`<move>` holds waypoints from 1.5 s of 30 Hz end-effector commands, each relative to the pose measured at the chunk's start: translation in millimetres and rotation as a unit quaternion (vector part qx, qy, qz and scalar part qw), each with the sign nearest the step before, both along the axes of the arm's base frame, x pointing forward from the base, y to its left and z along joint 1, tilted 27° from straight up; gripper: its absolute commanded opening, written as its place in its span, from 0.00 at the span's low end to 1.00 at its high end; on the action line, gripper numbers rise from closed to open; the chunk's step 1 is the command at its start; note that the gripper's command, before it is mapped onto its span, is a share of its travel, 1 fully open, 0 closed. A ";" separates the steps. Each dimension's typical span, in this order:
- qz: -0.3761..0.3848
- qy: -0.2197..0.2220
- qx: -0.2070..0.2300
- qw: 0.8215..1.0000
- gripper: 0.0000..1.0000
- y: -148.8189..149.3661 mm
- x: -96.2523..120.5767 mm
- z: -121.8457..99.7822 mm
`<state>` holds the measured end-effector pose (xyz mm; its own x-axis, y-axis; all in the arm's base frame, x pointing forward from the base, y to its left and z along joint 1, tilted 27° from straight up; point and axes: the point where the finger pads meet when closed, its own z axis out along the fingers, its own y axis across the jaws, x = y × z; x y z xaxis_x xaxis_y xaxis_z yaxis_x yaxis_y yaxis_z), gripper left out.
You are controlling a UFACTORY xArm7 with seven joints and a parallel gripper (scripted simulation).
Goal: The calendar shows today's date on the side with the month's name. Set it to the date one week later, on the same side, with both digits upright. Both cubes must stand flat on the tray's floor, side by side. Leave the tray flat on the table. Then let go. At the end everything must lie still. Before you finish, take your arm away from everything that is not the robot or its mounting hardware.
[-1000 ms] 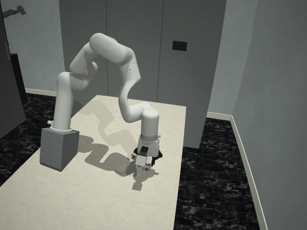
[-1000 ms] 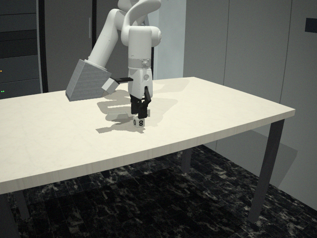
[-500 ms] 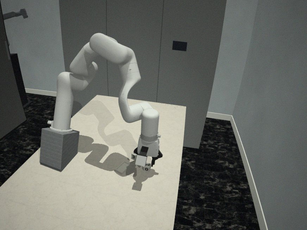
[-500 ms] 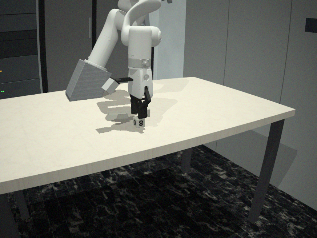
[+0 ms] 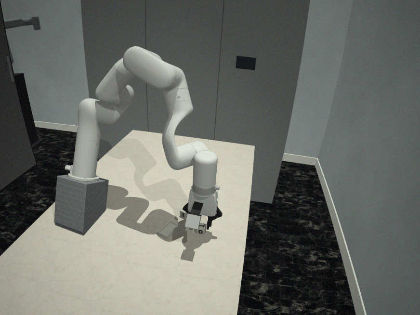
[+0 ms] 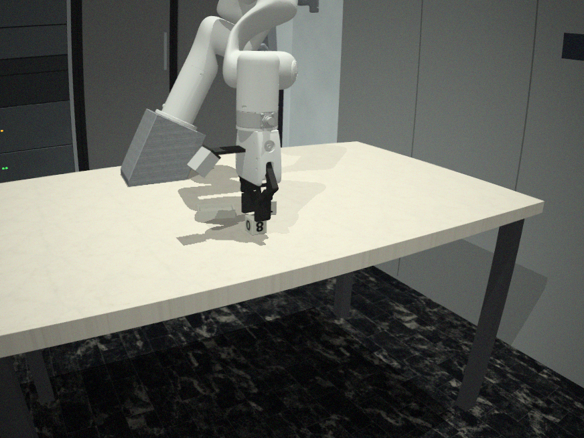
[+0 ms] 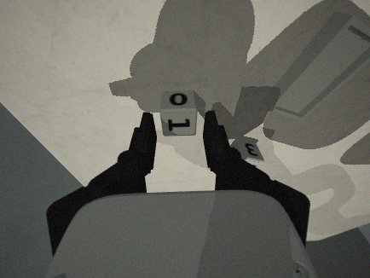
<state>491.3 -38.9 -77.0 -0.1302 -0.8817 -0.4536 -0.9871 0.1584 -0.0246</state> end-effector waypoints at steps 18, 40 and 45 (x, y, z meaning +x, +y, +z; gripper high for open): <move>-0.001 -0.002 -0.001 1.000 0.49 7.8 3.8 -18.5; -0.001 -0.002 -0.001 1.000 0.49 7.8 3.8 -18.5; -0.001 -0.002 -0.001 1.000 0.49 7.8 3.8 -18.5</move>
